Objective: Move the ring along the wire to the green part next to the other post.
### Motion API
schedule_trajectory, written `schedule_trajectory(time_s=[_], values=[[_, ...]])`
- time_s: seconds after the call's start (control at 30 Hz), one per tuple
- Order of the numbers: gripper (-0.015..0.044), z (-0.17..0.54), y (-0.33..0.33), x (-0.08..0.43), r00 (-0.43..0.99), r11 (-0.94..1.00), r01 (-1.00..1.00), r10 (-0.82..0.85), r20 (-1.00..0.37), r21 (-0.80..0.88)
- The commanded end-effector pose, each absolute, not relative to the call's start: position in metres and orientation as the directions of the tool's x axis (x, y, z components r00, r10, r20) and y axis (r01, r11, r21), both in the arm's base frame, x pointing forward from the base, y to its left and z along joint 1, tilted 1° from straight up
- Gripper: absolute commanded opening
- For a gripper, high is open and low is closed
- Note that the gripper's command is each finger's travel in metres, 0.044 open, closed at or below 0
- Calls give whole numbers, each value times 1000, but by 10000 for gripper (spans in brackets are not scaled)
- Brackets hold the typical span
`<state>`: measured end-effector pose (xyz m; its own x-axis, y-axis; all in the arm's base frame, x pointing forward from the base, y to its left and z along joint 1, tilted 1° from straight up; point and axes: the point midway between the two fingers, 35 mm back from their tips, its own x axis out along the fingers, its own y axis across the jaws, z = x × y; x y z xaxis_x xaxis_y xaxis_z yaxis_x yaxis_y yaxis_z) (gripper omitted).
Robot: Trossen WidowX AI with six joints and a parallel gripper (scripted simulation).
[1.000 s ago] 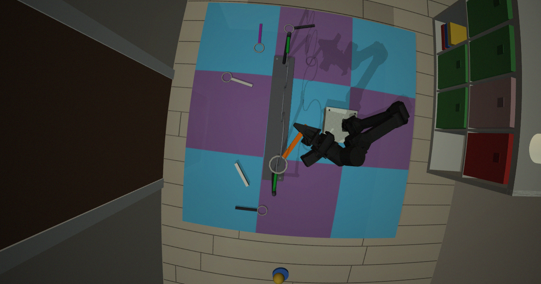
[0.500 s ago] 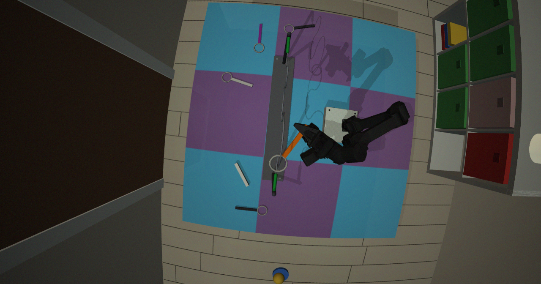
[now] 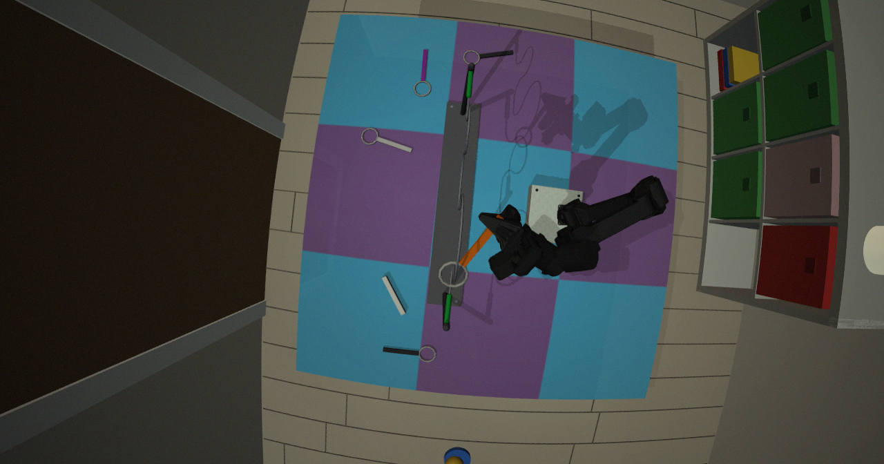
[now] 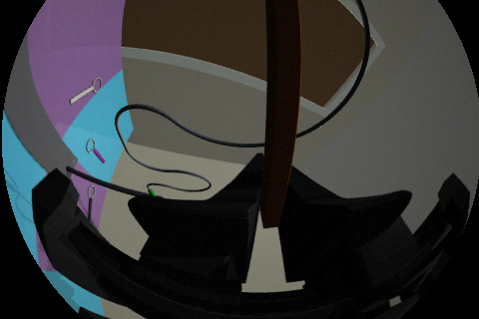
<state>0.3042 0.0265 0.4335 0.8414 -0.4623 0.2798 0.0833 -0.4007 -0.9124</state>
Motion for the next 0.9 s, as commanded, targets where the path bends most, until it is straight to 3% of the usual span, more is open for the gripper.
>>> schedule_trajectory(time_s=[0.0, 0.47, 0.87], values=[[-150, 433, 27, 304, 843, -442, 81, -447, 298, -893], [-150, 428, 23, 304, 844, -499, 77, -428, 323, -863], [-150, 407, 13, 303, 841, -407, 83, -462, 283, -910]])
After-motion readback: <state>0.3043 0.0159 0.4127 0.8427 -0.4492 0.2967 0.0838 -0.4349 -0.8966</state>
